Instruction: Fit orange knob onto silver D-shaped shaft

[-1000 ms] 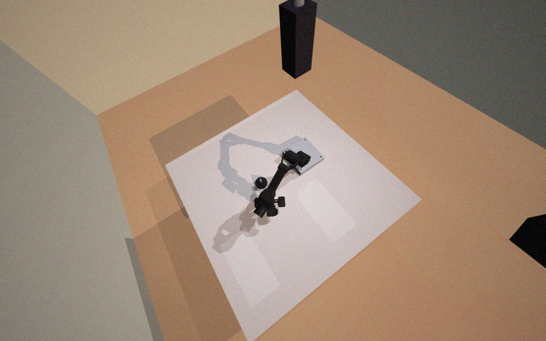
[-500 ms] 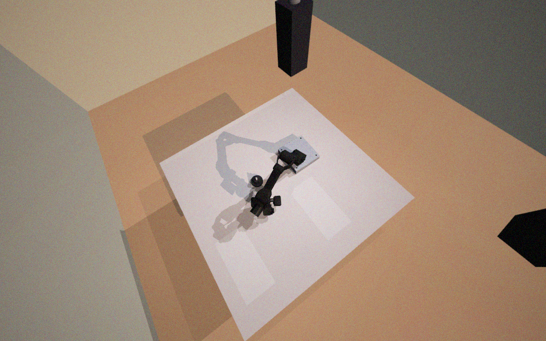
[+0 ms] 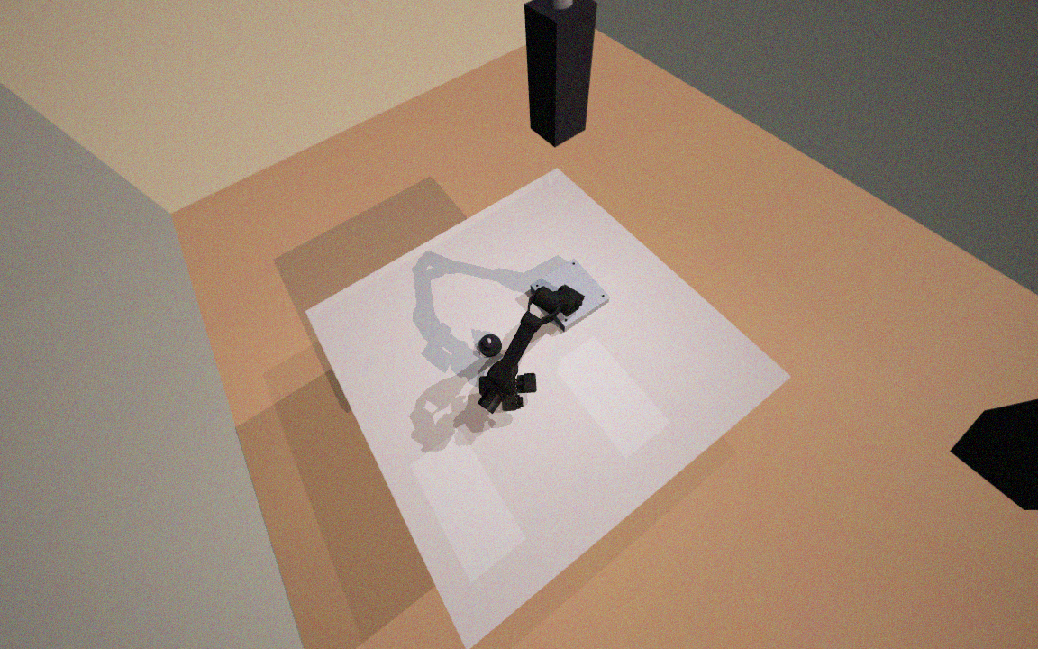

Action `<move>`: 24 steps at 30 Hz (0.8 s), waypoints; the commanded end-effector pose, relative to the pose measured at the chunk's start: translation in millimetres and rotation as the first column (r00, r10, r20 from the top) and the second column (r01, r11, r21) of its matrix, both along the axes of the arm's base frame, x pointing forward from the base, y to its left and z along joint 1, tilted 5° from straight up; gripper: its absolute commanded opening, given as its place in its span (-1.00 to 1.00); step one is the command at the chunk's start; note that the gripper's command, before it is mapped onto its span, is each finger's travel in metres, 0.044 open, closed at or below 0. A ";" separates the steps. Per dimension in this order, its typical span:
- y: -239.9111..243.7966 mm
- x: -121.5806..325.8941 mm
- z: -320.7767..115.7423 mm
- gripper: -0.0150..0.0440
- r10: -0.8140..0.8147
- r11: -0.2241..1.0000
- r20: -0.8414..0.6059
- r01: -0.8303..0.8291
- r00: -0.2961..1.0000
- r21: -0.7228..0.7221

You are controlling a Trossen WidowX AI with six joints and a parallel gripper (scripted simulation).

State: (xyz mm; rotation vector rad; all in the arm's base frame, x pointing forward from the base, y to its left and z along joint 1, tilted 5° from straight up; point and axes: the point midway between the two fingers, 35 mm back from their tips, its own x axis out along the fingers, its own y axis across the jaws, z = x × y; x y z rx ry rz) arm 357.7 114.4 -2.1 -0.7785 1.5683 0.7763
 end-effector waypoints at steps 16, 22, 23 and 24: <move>-2.8 -1.6 2.3 0.11 -0.006 0.999 0.036 0.004 0.999 0.053; -8.2 -4.7 6.4 0.11 -0.018 0.989 0.099 0.004 0.995 0.147; -9.0 -5.2 6.9 0.11 -0.021 0.987 0.108 0.003 0.994 0.161; -9.9 -5.7 7.4 0.11 -0.024 0.985 0.117 0.003 0.993 0.175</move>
